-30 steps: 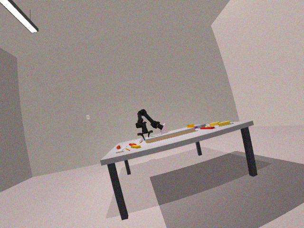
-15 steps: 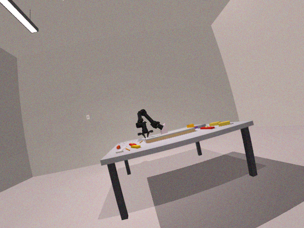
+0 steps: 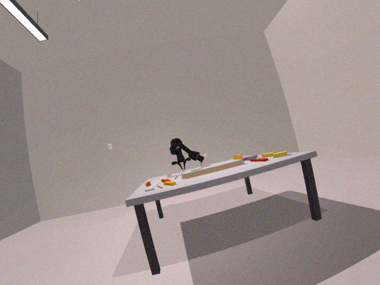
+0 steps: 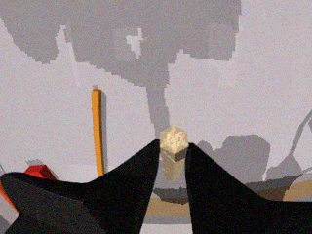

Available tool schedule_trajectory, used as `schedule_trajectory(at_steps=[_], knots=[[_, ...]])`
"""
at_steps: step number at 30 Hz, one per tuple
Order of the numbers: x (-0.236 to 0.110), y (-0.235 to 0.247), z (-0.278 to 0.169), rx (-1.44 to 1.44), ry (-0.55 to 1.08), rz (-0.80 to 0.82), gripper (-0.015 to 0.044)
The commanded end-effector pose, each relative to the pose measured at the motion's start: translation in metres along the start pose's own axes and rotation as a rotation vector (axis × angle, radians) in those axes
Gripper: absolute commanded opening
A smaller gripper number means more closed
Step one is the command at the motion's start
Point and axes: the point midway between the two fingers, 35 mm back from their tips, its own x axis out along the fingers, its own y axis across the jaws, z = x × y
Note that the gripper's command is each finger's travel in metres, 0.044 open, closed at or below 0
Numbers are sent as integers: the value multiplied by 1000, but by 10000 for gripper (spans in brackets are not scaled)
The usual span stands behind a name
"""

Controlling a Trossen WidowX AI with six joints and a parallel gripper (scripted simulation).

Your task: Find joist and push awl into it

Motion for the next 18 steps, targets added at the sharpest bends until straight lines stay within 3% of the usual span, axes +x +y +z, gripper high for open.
schedule_trajectory(at_steps=[1,18], knots=[[-19,2,-2,15,7,2,0],[-75,7,4,28,35,21,0]])
